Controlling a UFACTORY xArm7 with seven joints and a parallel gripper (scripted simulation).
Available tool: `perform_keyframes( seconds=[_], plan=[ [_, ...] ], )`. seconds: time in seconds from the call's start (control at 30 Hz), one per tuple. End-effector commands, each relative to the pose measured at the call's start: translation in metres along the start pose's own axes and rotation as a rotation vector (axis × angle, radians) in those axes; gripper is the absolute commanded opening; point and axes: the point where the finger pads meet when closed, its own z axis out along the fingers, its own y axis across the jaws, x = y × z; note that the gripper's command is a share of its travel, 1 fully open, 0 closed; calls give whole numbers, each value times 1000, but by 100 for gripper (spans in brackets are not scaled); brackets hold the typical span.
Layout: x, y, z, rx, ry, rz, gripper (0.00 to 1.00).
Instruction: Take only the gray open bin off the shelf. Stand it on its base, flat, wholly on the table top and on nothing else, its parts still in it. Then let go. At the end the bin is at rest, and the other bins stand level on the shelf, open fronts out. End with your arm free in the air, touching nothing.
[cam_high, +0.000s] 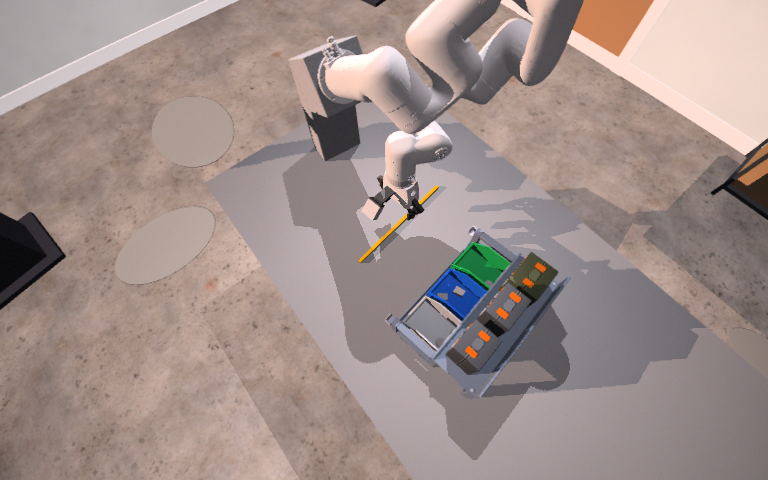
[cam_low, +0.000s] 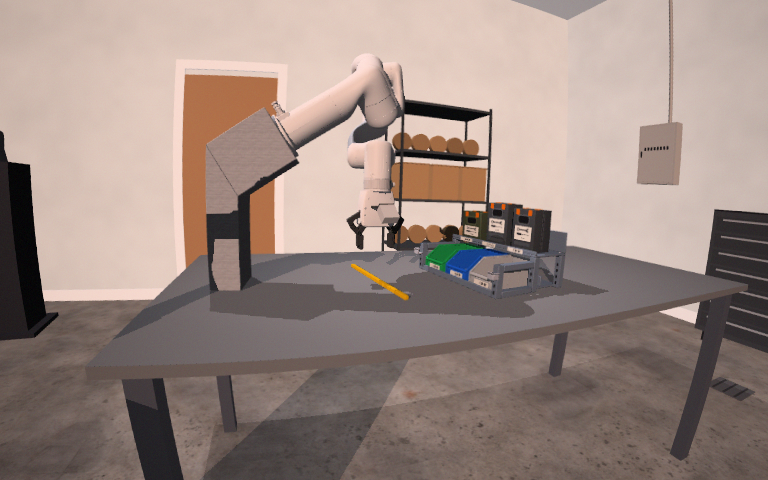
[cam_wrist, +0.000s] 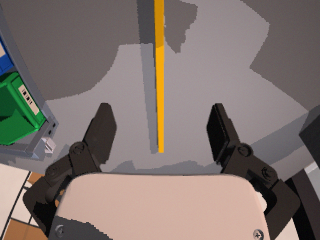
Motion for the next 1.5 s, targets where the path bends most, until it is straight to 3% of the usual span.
perform_keyframes(
  seconds=[0.0,0.4,0.43,0.57,0.97,1.0,1.13,1.47],
  plan=[
    [-4,-4,-52,1,1,-2,100],
    [-4,-4,-52,1,1,-2,100],
    [0,-1,-11,0,1,0,100],
    [-4,-4,-52,1,1,-2,100],
    [-4,-4,-52,1,1,-2,100],
    [0,-1,-11,0,1,0,100],
    [-4,-4,-52,1,1,-2,100],
    [-4,-4,-52,1,1,-2,100]
  ],
)
